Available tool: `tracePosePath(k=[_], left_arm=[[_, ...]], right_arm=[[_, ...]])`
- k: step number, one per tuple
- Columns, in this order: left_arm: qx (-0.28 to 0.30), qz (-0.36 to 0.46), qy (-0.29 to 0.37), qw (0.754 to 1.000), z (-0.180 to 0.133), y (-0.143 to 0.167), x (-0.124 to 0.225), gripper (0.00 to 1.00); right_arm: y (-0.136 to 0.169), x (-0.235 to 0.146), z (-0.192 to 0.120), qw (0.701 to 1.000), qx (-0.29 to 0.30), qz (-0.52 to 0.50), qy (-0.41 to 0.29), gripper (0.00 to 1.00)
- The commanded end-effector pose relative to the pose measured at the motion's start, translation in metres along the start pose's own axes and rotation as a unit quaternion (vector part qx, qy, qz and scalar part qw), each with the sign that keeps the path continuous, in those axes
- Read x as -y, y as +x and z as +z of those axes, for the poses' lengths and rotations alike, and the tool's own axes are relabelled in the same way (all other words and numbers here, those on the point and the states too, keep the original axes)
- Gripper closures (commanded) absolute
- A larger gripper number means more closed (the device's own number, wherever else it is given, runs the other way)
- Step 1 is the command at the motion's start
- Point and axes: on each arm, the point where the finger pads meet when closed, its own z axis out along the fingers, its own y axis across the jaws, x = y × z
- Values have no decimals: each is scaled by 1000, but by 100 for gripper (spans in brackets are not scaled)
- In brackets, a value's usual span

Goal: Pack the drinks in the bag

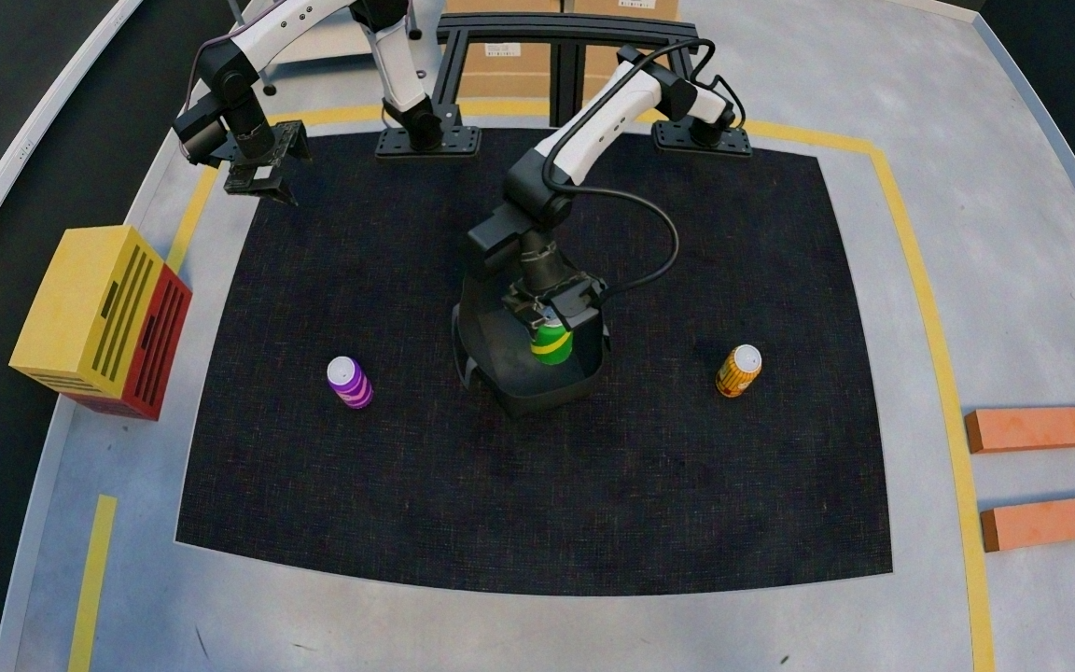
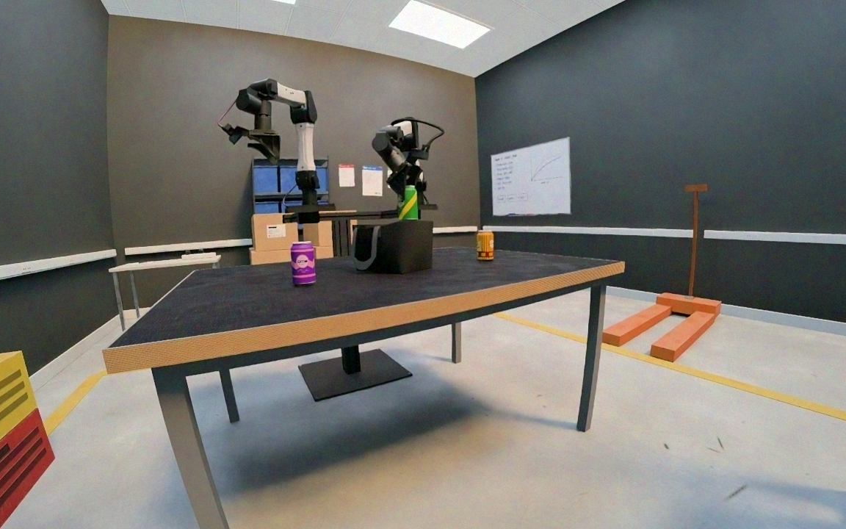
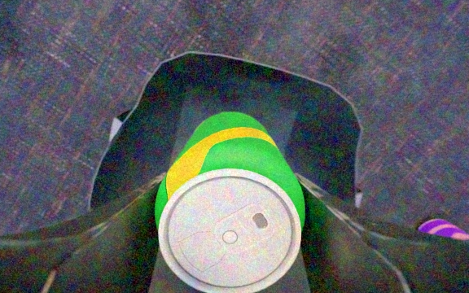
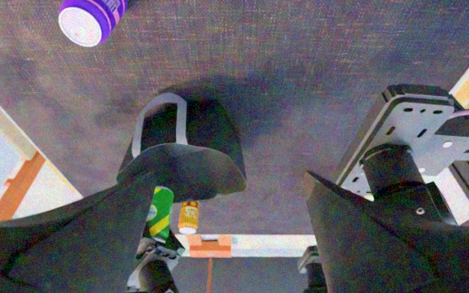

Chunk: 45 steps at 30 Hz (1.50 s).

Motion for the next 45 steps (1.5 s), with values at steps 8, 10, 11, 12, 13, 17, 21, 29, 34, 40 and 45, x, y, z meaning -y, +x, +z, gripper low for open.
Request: tracePosePath(k=[8,10,11,12,13,17,21,29,34,40,45], left_arm=[[20,-27,19,999,11,-9,15,26],[17,-18,12,1000,13,-3,11,26],[17,-18,12,1000,13,-3,11,26],[17,-18,12,1000,13,-3,11,26],[18,-16,16,1000,9,-2,9,26],[15,-10,1,1000,29,9,3,26],[20,-18,22,999,15,0,14,26],[18,-16,15,1000,23,4,10,26],[15,-7,3,1000,43,19,4,26],[17,-8,9,1000,45,23,8,26],[21,-21,21,999,36,11,15,26]], right_arm=[[-7,-4,-13,999,27,4,-17,0],[-7,-4,-13,999,27,4,-17,0],[-7,-4,-13,999,27,4,-17,0],[-7,-4,-13,999,27,4,-17,0],[-7,-4,-13,999,27,4,-17,0],[-7,-4,-13,999,27,4,-17,0],[-7,-4,-13,999,27,4,-17,0],[-7,-4,-13,999,27,4,-17,0],[-7,-4,-13,999,27,4,-17,0],[-7,-4,-13,999,27,4,-17,0],[-7,-4,-13,999,27,4,-17,0]])
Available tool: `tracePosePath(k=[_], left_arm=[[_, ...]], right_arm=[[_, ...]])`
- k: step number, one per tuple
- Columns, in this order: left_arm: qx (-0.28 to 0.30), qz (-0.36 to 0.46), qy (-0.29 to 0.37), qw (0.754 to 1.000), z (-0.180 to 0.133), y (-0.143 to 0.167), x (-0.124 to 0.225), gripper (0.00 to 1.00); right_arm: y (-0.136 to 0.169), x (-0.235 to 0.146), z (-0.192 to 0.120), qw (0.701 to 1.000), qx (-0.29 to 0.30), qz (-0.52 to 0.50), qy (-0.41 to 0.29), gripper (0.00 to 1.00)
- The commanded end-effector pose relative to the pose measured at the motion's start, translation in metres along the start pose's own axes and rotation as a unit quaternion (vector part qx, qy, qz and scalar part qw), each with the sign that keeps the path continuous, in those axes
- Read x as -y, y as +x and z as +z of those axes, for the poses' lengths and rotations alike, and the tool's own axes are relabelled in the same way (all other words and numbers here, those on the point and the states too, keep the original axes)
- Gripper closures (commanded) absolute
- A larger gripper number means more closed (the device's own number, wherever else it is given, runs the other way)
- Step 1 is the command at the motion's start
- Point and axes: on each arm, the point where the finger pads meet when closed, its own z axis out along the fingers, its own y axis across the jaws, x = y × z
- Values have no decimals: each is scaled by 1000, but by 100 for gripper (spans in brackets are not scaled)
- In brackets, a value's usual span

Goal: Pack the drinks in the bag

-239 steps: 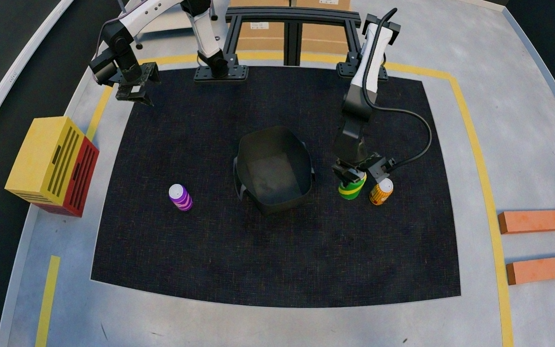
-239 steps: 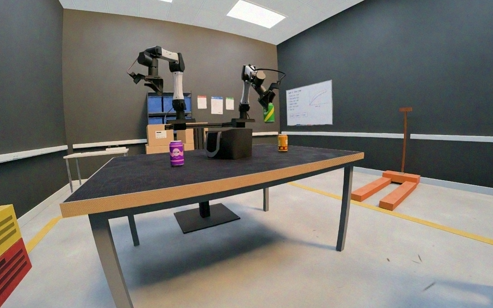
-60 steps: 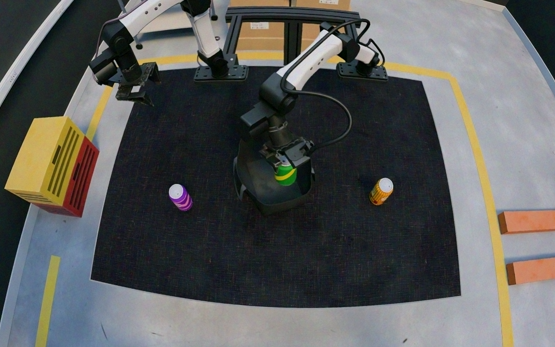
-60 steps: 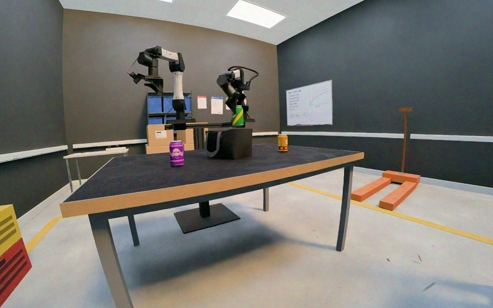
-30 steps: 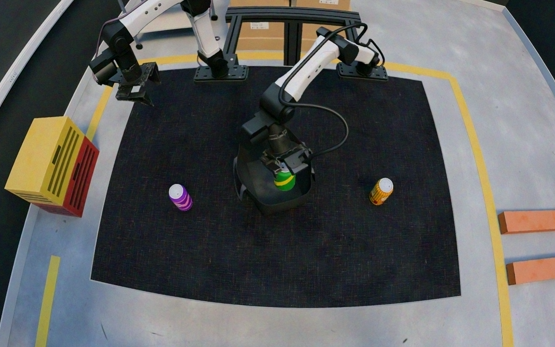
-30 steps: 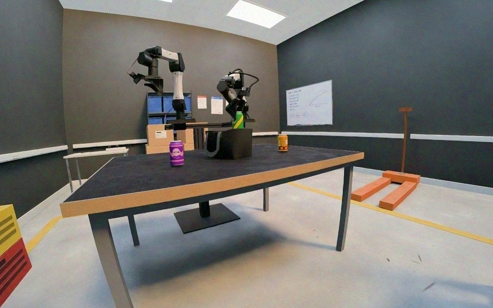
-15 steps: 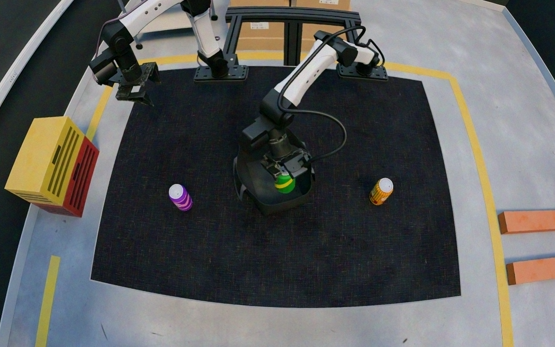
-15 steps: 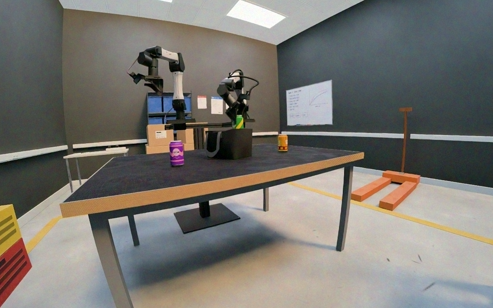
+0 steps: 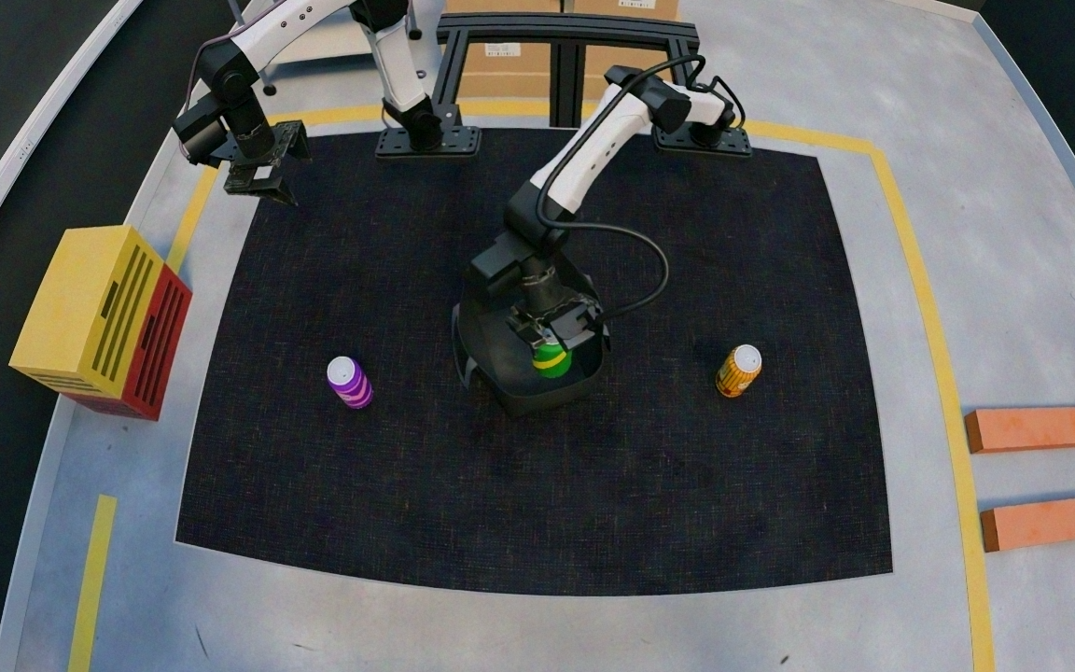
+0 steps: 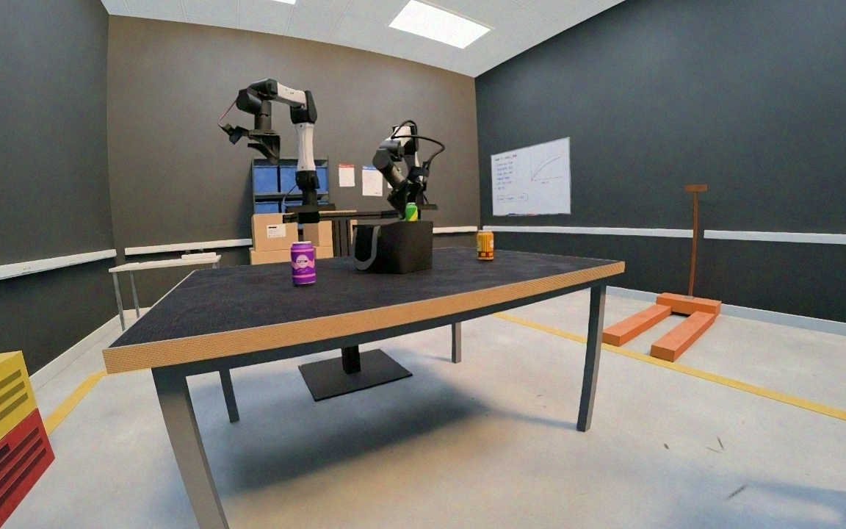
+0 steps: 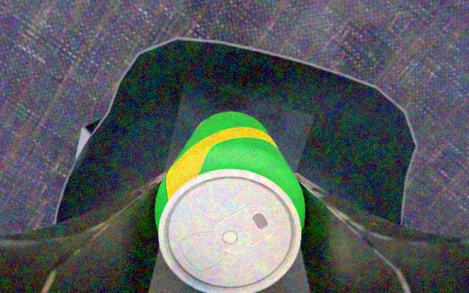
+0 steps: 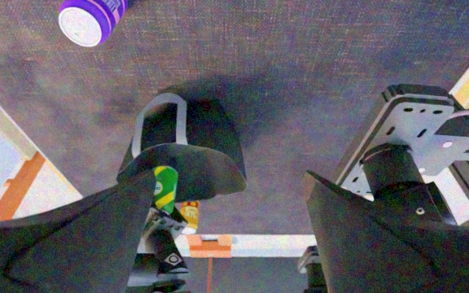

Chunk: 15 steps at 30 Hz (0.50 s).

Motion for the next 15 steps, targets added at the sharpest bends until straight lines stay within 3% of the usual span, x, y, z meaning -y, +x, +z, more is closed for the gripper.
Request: tracePosePath(k=[1,3,8,12,15], left_arm=[[23,-25,26,999,-11,-25,16,26],[12,9,-12,1000,23,12,-7,26],[28,-35,39,998,-15,-30,21,26],[14,1,-6,1000,28,10,-3,26],[20,-14,14,1000,13,-5,8,26]], right_arm=[[-7,-4,-13,999,27,4,-17,0],[-7,-4,-13,999,27,4,-17,0],[-7,-4,-13,999,27,4,-17,0],[-7,-4,-13,999,27,4,-17,0],[-7,-4,-13,999,27,4,-17,0]])
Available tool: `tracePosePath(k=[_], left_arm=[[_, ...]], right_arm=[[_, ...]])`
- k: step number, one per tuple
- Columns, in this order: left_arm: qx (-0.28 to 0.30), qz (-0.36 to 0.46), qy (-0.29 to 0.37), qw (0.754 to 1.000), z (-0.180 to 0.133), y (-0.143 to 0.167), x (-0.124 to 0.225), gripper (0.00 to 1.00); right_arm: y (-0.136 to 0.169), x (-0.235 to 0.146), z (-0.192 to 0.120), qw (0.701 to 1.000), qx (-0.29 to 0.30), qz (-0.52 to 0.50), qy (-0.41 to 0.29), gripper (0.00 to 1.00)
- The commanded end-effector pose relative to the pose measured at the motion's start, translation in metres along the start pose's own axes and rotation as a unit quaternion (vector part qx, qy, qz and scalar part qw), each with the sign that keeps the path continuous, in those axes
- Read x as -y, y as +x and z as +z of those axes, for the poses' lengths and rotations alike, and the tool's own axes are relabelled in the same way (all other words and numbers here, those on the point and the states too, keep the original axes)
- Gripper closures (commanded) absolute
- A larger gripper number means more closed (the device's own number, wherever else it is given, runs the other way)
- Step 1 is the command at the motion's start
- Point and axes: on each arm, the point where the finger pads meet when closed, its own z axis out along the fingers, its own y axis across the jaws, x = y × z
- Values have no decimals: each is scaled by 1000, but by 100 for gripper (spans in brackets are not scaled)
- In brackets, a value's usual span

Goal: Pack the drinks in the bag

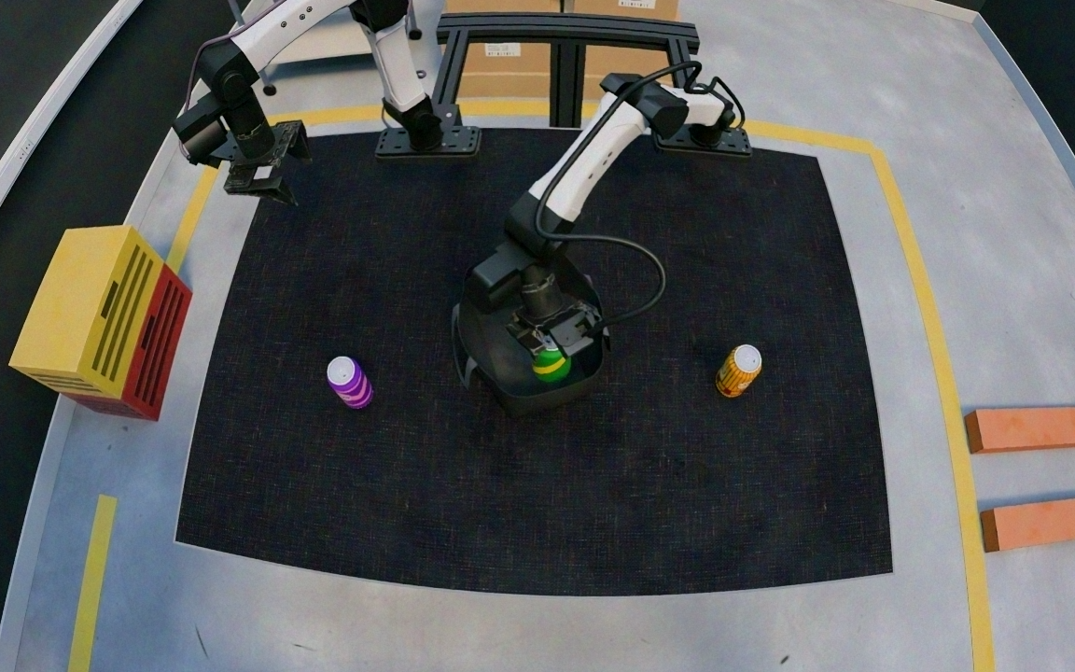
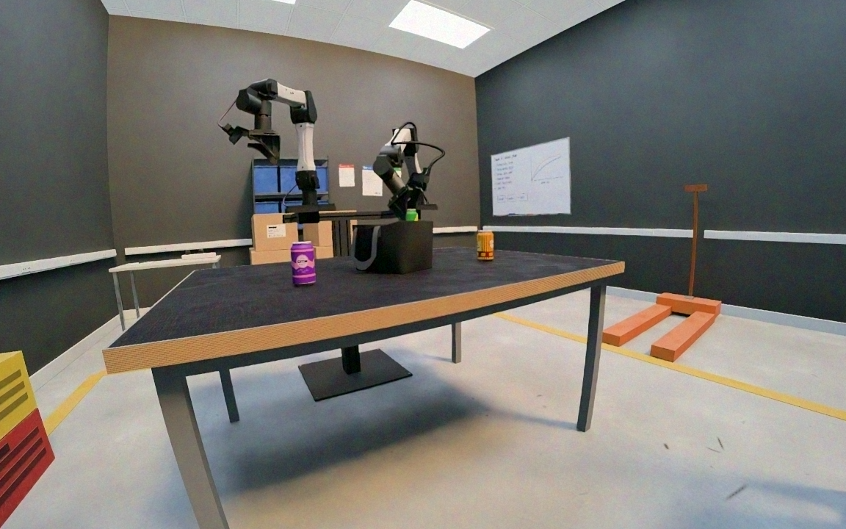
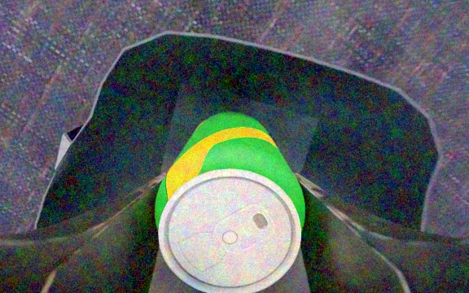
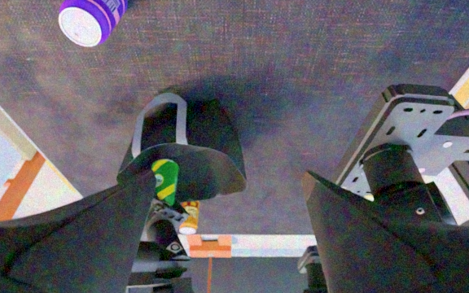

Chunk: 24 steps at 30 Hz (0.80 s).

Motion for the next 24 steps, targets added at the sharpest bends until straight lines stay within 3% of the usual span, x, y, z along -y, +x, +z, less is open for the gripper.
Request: tracePosePath(k=[1,3,5,10,13,16,20,22,24], left_arm=[[25,-29,31,999,-19,-32,18,26],[25,-29,31,999,-19,-32,18,26],[17,-5,3,1000,13,-2,4,26],[22,-19,24,999,-2,-14,15,26],[15,1,-1,1000,25,10,1,26],[22,-21,19,999,10,-11,13,26],[24,-27,29,999,1,-16,19,26],[13,5,-6,1000,34,19,-3,26],[17,-6,5,1000,26,7,2,26]], right_arm=[[-7,-4,-13,999,27,4,-17,0],[-7,-4,-13,999,27,4,-17,0],[-7,-4,-13,999,27,4,-17,0],[-7,-4,-13,999,27,4,-17,0],[-7,-4,-13,999,27,4,-17,0],[-7,-4,-13,999,27,4,-17,0],[-7,-4,-13,999,27,4,-17,0],[-7,-4,-13,999,27,4,-17,0],[-7,-4,-13,999,27,4,-17,0]])
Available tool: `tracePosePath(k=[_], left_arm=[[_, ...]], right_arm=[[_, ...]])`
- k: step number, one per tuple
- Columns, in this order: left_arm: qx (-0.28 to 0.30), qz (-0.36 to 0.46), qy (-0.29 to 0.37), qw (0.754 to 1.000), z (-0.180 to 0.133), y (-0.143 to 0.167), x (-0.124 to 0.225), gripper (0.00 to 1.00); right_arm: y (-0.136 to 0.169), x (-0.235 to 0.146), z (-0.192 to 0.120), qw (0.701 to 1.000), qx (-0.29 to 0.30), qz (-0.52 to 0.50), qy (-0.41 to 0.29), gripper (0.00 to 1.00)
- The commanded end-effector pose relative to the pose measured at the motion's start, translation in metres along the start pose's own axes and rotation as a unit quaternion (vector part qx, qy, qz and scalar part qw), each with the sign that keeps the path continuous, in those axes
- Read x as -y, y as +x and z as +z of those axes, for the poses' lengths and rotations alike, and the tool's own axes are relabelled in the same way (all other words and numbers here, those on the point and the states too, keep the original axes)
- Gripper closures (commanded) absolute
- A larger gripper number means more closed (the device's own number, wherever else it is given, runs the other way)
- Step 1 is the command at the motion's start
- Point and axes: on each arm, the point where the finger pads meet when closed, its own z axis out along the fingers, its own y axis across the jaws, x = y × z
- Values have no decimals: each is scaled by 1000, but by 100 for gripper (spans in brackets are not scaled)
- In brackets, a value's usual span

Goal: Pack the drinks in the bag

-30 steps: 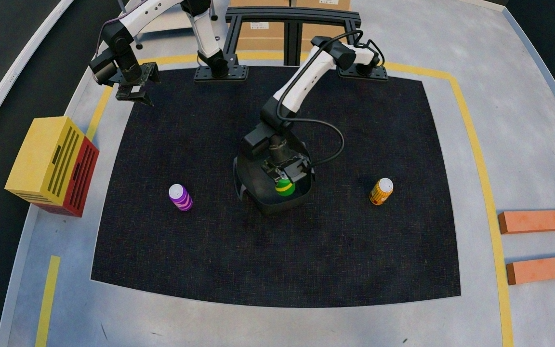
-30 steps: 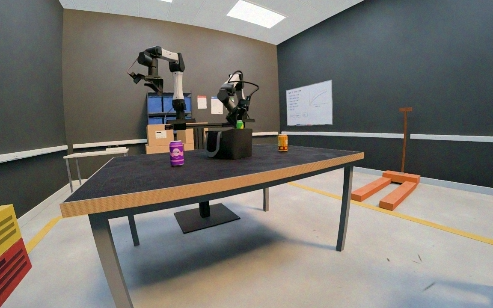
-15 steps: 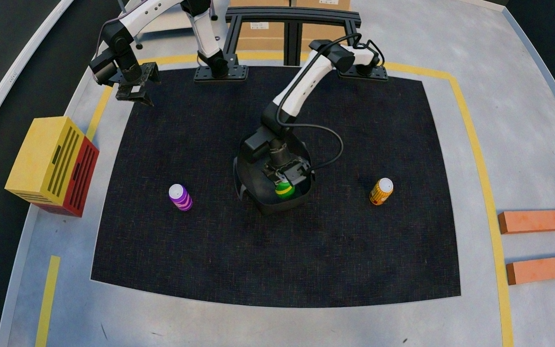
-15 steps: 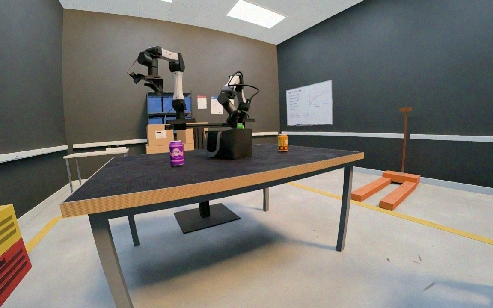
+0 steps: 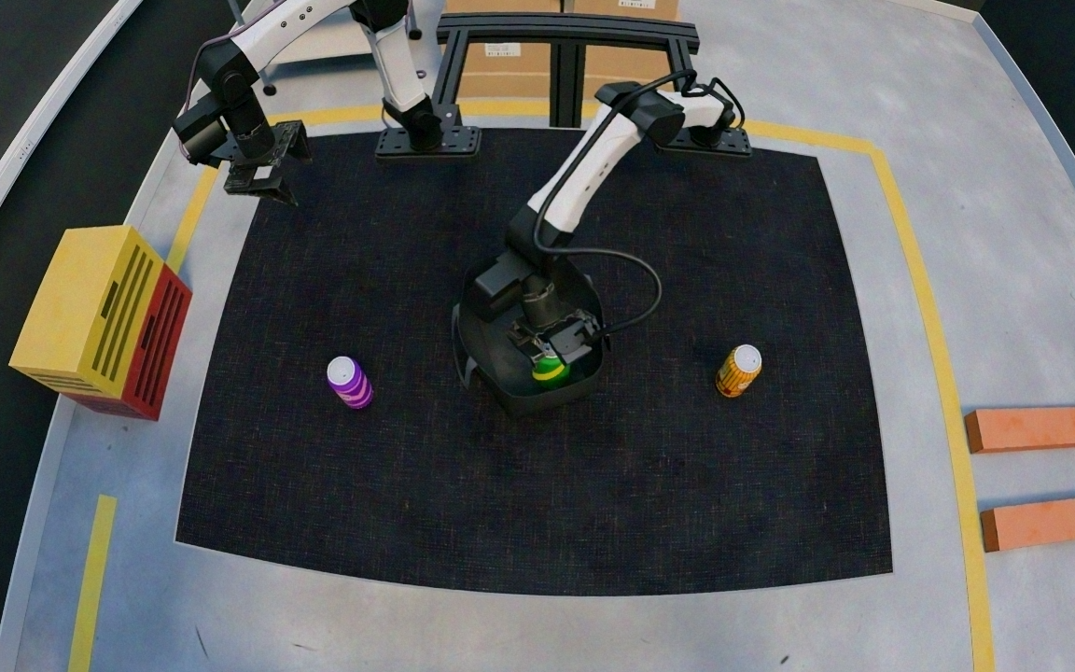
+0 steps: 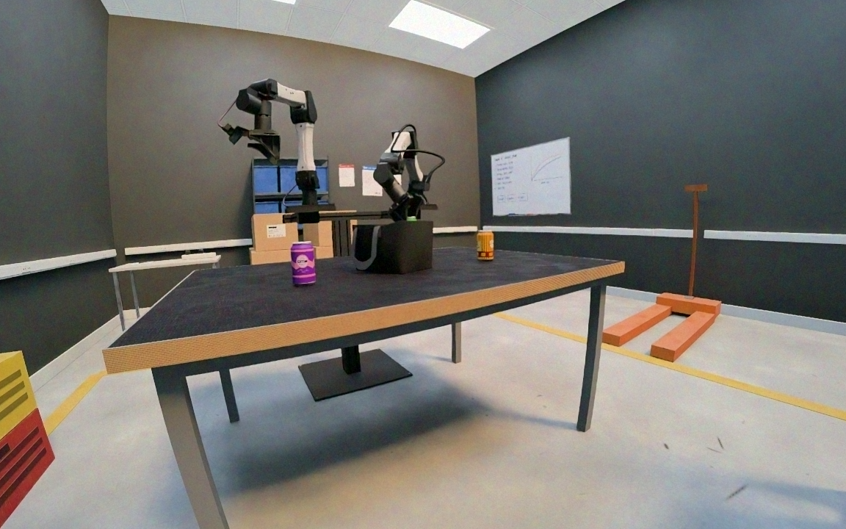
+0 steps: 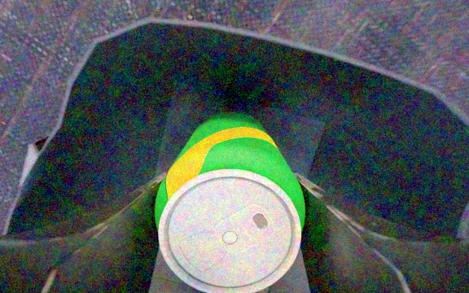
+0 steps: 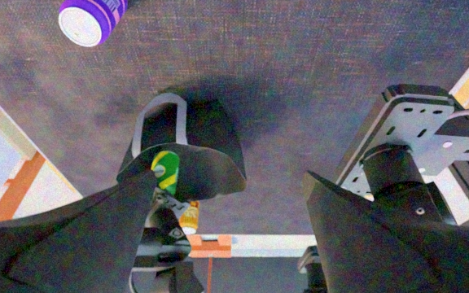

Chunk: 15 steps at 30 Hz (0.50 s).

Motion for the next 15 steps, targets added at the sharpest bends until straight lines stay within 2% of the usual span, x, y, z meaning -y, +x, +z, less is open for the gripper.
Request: tracePosePath(k=[1,3,5,9,13,15], left_arm=[[19,-14,13,1000,-2,-18,8,26],[24,-28,29,999,-11,-28,21,26],[15,-2,4,1000,15,5,6,26],[21,-19,21,999,0,-17,14,26],[20,-20,16,999,2,-15,11,26],[12,4,-8,1000,29,13,-5,26]], right_arm=[[-7,-4,-13,999,27,4,-17,0],[-7,-4,-13,999,27,4,-17,0],[-7,-4,-13,999,27,4,-17,0],[-7,-4,-13,999,27,4,-17,0],[-7,-4,-13,999,27,4,-17,0],[-7,-4,-13,999,27,4,-17,0]])
